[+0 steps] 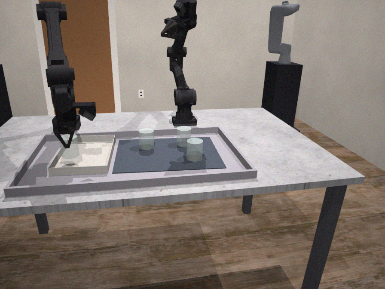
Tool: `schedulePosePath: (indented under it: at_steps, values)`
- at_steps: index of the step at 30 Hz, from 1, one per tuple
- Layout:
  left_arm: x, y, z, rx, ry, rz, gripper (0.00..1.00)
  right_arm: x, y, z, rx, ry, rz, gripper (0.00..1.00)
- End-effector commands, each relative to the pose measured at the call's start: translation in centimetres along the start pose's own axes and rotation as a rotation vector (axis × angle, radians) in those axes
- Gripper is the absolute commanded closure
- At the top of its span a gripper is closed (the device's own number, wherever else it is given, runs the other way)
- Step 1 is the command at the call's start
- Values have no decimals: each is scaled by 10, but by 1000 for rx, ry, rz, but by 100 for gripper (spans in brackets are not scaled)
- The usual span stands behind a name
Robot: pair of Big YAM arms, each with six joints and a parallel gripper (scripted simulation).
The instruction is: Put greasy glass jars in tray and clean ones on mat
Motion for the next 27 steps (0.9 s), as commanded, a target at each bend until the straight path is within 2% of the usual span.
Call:
schedulePosePath:
  at_steps: [1, 4, 7, 13, 16, 23, 26, 27]
  values:
    - [12, -8, -10, -8, 34, -46, 100, -13, -22, -8, -66, 19, -3, 41]
    - [12, -8, -10, -8, 37, -46, 100, -4, 2, -1, -28, 7, -4, 41]
    - [12, -8, -10, -8, 39, -46, 100, 1, 5, 1, -26, 7, -4, 41]
    - [12, -8, -10, -8, 39, -46, 100, 8, 38, -1, -6, 7, -4, 41]
    - [12, -8, -10, -8, 39, -46, 100, 1, 41, -11, -26, 7, -5, 41]
    - [12, -8, -10, -8, 39, -46, 100, 1, 31, 0, -28, 7, -4, 41]
    - [12, -8, -10, -8, 39, -46, 100, -3, 8, -11, -61, -1, -3, 10]
    - [12, -8, -10, -8, 39, -46, 100, -3, 5, -13, -66, -2, -3, 10]
Point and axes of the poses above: on each arm, the point where the finger pads meet when closed, its own y axis out along the fingers, its own z axis across the jaws, x = y × z, the point moved 6 cm from there along -y, back along the fingers, and after that the axes turned 10 degrees about -y, right-handed, at the moved point
